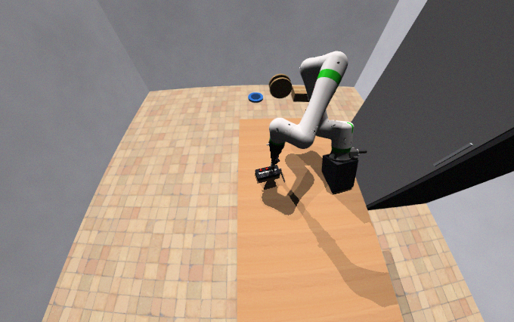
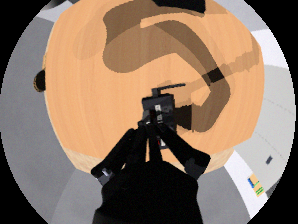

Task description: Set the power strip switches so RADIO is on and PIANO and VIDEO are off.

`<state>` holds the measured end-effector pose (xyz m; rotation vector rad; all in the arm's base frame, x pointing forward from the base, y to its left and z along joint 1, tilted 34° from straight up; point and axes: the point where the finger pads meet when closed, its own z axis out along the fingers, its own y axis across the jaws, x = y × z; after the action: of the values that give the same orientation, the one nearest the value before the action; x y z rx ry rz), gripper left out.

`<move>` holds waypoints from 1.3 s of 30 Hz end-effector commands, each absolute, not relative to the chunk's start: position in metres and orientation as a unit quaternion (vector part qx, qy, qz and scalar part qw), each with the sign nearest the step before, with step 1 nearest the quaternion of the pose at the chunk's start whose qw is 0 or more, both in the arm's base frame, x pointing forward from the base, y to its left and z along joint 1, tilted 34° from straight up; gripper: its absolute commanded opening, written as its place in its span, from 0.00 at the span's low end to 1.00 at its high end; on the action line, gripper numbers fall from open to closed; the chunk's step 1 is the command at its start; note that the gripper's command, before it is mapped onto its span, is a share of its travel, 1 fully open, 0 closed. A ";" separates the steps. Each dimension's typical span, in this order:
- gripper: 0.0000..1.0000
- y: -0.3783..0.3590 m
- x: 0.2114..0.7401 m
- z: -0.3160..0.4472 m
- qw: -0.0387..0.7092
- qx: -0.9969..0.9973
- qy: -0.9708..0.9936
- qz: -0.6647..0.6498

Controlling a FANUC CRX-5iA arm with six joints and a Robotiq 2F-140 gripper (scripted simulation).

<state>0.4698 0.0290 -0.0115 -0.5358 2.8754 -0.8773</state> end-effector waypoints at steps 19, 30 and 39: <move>0.00 0.032 0.469 -0.007 0.044 -0.175 0.941 -0.287; 0.00 0.048 0.463 0.018 0.044 -0.175 0.941 -0.287; 0.00 0.050 0.462 0.021 0.044 -0.175 0.941 -0.287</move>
<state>0.4624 0.0495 0.0207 -0.5357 2.8761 -0.8767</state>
